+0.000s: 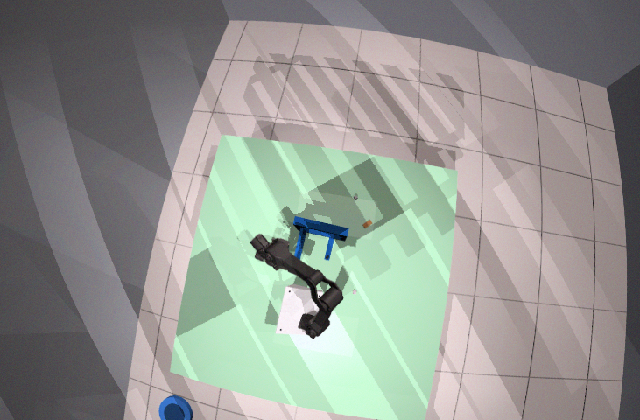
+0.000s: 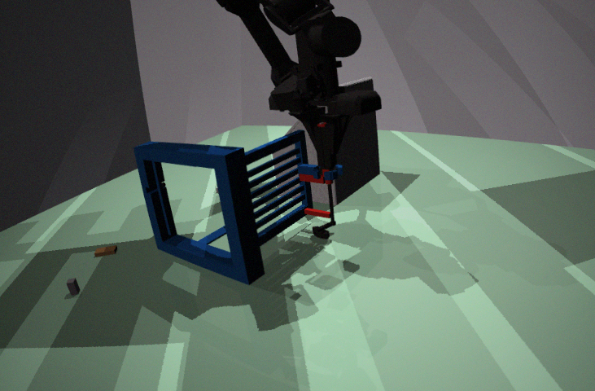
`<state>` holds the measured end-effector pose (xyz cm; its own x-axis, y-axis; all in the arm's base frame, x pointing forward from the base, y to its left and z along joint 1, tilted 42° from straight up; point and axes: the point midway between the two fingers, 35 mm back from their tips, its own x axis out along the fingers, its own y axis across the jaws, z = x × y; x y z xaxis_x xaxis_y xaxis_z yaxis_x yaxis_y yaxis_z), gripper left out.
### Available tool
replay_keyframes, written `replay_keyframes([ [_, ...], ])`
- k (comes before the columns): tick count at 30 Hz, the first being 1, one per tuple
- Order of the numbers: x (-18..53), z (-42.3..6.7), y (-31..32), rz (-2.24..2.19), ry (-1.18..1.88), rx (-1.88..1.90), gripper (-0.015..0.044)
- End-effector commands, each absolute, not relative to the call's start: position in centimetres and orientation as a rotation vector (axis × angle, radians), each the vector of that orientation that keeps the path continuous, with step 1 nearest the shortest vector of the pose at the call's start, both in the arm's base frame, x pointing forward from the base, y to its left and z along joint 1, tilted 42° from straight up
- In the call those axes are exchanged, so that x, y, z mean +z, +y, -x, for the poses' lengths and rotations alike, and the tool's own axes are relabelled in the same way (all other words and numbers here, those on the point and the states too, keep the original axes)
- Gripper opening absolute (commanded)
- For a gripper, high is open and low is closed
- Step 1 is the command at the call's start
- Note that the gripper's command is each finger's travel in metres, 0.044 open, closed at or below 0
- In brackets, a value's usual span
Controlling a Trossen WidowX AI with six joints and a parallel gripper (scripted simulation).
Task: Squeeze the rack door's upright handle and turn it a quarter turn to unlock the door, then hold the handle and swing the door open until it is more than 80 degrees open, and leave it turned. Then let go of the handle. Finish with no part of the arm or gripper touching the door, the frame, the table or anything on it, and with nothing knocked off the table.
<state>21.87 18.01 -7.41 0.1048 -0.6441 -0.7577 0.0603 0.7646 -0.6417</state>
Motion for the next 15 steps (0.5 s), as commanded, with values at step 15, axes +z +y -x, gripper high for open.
replay_keyframes([
  [15, -7.59, -21.94, 18.22, 0.492, 1.369, -0.582, 0.0076],
])
